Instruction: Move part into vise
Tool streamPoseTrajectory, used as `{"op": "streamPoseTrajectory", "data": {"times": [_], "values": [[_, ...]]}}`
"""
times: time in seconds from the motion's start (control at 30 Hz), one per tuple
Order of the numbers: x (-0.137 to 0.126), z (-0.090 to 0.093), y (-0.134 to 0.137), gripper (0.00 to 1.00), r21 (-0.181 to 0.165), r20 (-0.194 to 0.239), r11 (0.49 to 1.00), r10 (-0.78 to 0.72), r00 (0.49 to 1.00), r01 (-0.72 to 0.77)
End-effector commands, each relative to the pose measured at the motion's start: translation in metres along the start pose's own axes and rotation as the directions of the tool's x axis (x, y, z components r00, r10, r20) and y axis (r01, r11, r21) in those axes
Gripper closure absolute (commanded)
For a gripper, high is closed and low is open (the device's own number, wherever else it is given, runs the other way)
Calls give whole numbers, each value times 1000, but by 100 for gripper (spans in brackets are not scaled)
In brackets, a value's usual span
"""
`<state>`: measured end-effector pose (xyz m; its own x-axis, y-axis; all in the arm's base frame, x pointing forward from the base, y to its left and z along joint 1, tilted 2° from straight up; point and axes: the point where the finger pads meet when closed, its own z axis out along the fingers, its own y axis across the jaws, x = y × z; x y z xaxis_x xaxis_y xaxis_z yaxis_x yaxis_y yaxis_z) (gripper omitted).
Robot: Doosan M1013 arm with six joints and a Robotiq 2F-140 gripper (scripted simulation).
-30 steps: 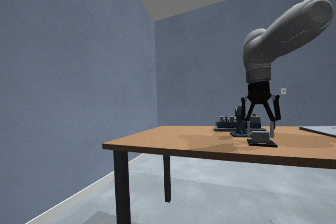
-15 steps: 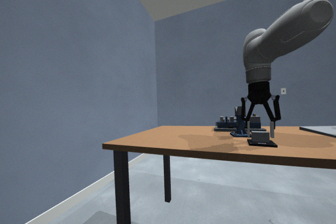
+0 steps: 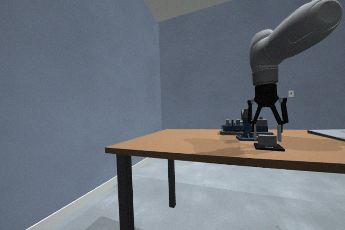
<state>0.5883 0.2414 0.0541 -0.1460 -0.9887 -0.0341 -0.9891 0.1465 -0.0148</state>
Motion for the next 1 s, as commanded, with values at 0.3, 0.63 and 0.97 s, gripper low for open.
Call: {"op": "streamPoseTrajectory", "data": {"times": [0.3, 0.63, 0.97], "values": [[0, 0, 0, 49, 0, 0, 1000, 0, 1000, 0], [0, 0, 0, 100, 0, 0, 1000, 0, 1000, 0], [0, 0, 0, 100, 0, 0, 1000, 0, 1000, 0]]}}
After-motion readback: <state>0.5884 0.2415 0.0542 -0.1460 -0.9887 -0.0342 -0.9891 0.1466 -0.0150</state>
